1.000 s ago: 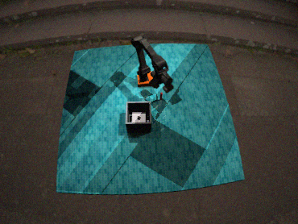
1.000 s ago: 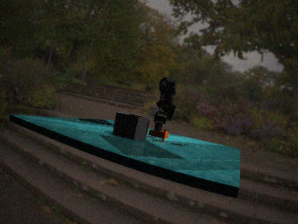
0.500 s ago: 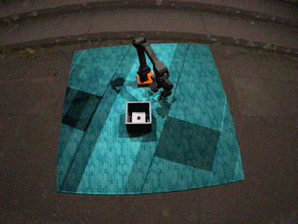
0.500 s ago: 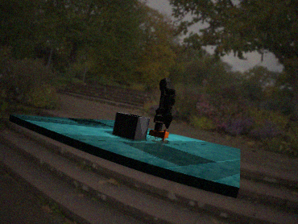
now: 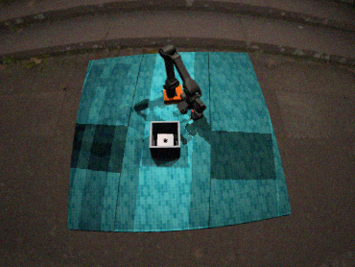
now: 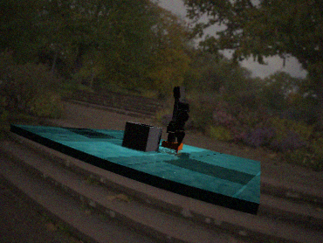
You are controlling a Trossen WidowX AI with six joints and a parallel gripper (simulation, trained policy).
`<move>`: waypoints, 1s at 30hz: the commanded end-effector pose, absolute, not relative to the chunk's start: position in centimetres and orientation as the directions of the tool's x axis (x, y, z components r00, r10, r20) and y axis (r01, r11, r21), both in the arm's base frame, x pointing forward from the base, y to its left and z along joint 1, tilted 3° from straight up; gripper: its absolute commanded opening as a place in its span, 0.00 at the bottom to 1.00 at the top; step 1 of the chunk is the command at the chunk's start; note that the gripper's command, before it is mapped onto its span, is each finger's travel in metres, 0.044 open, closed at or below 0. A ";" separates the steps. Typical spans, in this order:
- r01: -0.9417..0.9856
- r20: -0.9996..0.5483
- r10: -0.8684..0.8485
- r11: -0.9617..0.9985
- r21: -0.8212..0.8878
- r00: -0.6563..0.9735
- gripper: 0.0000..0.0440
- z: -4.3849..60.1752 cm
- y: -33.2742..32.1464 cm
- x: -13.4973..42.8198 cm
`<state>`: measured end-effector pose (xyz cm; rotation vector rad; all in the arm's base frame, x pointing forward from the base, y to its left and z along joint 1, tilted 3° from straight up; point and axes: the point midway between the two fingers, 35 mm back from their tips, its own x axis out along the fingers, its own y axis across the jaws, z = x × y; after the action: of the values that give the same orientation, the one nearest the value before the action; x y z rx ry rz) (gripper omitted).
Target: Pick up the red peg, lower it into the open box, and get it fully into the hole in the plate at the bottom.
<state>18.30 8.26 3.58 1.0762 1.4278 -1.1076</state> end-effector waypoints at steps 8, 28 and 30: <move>0.975 -0.990 0.085 0.203 -0.091 -0.110 0.29 1.7 8.8 19.0; 0.984 -0.983 0.179 0.171 0.059 0.028 0.00 5.2 9.4 21.4; 0.982 -0.981 0.189 0.169 0.080 0.047 0.00 5.8 9.4 21.6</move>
<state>21.31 9.29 5.07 1.2168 1.3813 -0.9619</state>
